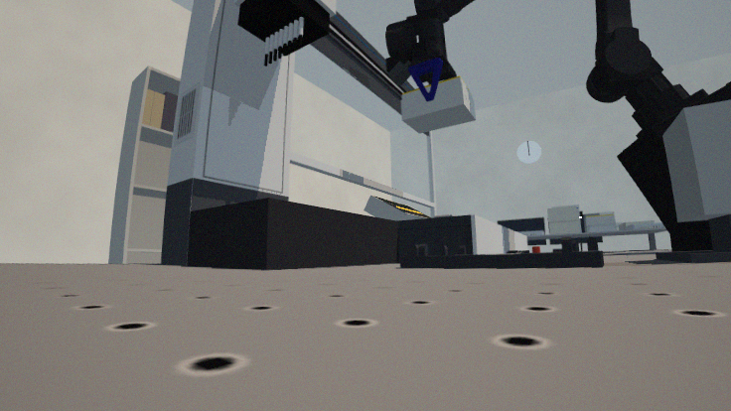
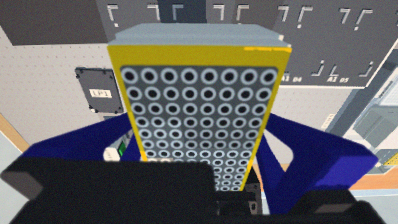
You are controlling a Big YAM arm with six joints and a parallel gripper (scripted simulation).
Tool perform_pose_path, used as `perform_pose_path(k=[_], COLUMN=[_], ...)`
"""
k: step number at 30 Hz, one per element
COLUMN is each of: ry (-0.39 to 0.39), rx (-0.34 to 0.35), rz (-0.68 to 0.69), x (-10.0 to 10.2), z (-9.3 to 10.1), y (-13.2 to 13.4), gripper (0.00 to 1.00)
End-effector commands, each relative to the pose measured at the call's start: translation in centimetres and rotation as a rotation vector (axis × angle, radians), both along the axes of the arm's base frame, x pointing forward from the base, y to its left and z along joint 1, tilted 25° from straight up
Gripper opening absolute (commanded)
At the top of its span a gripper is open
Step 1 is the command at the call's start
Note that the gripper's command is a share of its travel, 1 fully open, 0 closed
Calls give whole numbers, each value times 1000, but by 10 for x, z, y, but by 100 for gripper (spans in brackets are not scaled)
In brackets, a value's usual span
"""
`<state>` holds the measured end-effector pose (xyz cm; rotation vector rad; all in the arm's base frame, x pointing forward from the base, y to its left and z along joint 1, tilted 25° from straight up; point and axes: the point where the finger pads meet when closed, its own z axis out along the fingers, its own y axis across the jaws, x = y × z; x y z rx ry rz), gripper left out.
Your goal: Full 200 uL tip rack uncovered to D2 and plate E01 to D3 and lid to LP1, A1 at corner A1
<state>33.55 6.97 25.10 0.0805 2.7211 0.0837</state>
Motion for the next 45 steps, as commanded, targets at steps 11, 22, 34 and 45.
perform_pose_path(k=[11, 22, 34, 45], ry=[-46, -37, -23, -39], rx=[9, 6, 3, 7], rz=[5, 4, 3, 4], x=[10, 17, 25, 30], z=[5, -13, -35, -44], y=[0, 0, 1, 2], gripper=[0, 0, 0, 0])
